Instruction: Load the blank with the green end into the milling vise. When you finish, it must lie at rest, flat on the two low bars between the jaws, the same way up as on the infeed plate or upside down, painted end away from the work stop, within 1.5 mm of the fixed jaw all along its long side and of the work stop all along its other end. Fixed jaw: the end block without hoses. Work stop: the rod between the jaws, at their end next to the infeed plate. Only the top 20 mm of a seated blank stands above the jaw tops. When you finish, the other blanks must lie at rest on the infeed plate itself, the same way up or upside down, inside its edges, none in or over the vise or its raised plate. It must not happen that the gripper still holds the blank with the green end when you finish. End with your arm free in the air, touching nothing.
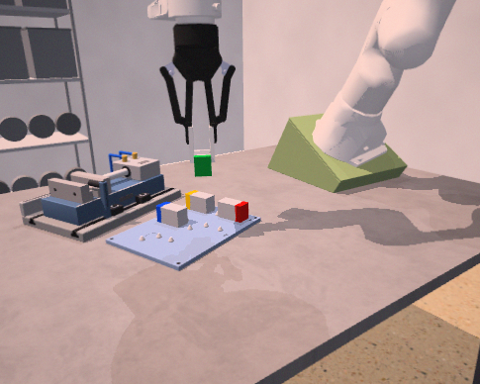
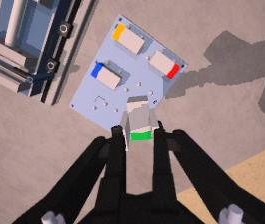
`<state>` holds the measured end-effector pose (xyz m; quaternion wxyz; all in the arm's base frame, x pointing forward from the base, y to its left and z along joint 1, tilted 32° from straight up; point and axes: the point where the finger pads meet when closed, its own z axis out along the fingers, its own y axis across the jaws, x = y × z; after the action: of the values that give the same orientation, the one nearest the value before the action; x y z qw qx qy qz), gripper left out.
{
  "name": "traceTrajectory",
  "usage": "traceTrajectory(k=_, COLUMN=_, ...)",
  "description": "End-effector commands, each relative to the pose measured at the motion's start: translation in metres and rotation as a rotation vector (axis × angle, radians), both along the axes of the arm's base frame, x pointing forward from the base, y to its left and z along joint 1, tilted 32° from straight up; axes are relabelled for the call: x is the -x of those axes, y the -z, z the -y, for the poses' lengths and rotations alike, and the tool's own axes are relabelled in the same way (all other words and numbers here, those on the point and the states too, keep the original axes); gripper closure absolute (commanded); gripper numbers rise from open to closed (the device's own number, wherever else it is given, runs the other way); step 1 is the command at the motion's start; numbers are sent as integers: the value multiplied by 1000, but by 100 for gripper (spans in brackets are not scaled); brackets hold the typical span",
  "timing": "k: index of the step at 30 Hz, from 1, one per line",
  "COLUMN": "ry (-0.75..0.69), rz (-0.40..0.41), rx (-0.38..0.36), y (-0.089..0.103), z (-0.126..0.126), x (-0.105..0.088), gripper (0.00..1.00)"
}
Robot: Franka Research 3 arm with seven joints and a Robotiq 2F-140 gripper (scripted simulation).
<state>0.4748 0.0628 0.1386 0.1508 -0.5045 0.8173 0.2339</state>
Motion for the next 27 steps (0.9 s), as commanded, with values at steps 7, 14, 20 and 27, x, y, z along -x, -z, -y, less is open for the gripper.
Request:
traceTrajectory(k=7, ry=111, rz=-71, rx=7, y=-1, z=2, x=-1, gripper=100)
traceTrajectory(k=14, ry=135, rz=-86, rx=9, y=-1, z=2, x=-2, gripper=100)
traceTrajectory(k=20, ry=135, rz=-86, rx=9, y=-1, z=2, x=-2, gripper=100)
traceTrajectory(k=27, ry=302, rz=-191, rx=3, y=-1, z=0, x=0, gripper=100)
